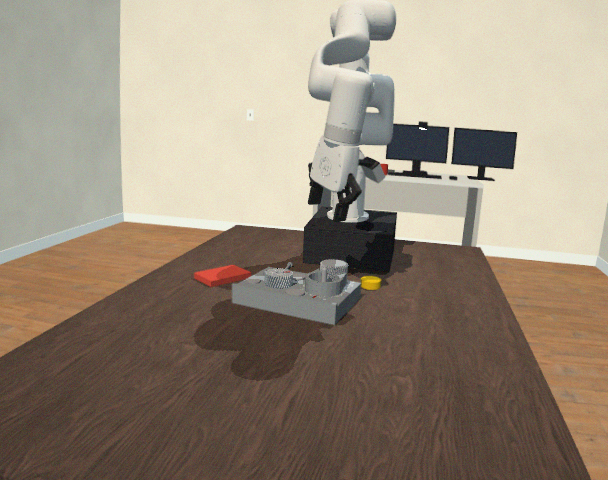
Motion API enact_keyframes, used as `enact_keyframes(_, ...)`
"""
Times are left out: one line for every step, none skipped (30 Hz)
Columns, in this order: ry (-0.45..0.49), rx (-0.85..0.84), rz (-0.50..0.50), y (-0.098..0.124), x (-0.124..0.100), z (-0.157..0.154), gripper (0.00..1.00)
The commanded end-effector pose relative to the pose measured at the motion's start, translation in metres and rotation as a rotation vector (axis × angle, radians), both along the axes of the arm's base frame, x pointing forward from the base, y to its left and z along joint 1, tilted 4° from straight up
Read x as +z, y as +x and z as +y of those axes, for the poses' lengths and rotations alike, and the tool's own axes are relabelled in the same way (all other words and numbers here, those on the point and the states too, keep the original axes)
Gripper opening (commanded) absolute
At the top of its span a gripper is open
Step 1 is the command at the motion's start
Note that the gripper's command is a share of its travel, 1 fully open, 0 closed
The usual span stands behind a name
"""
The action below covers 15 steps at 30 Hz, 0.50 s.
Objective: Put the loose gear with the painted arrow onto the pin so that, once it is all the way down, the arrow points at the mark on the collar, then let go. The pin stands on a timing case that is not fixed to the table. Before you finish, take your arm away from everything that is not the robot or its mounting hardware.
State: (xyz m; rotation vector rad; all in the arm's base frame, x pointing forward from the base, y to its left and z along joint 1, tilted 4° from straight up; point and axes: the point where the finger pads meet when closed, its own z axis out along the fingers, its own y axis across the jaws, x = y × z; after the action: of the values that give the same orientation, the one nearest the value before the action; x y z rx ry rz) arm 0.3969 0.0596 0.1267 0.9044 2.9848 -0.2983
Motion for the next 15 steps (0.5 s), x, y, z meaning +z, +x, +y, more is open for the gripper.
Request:
enact_keyframes(0.107,-0.236,-0.074,0.027,-0.036,-0.029,1.0)
enact_keyframes(0.107,-0.236,-0.074,0.027,-0.036,-0.029,1.0)
enact_keyframes(0.107,-0.236,-0.074,0.027,-0.036,-0.029,1.0)
enact_keyframes(0.136,-0.339,-0.103,0.035,-0.048,-0.046,1.0)
enact_keyframes(0.136,-0.339,-0.103,0.035,-0.048,-0.046,1.0)
enact_keyframes(0.157,-0.427,-0.128,0.041,-0.058,-0.061,1.0)
enact_keyframes(0.157,-0.427,-0.128,0.041,-0.058,-0.061,1.0)
enact_keyframes(0.172,-0.496,-0.148,0.044,-0.066,-0.074,1.0)
enact_keyframes(0.172,-0.496,-0.148,0.044,-0.066,-0.074,1.0)
enact_keyframes(0.181,-0.545,-0.163,0.047,-0.071,-0.083,1.0)
enact_keyframes(0.181,-0.545,-0.163,0.047,-0.071,-0.083,1.0)
enact_keyframes(0.181,-0.545,-0.163,0.047,-0.071,-0.083,1.0)
enact_keyframes(0.186,-0.573,-0.171,0.048,-0.074,-0.089,1.0)
enact_keyframes(0.188,-0.585,-0.175,0.048,-0.075,-0.091,1.0)
enact_keyframes(0.189,-0.587,-0.175,0.048,-0.075,-0.091,1.0)
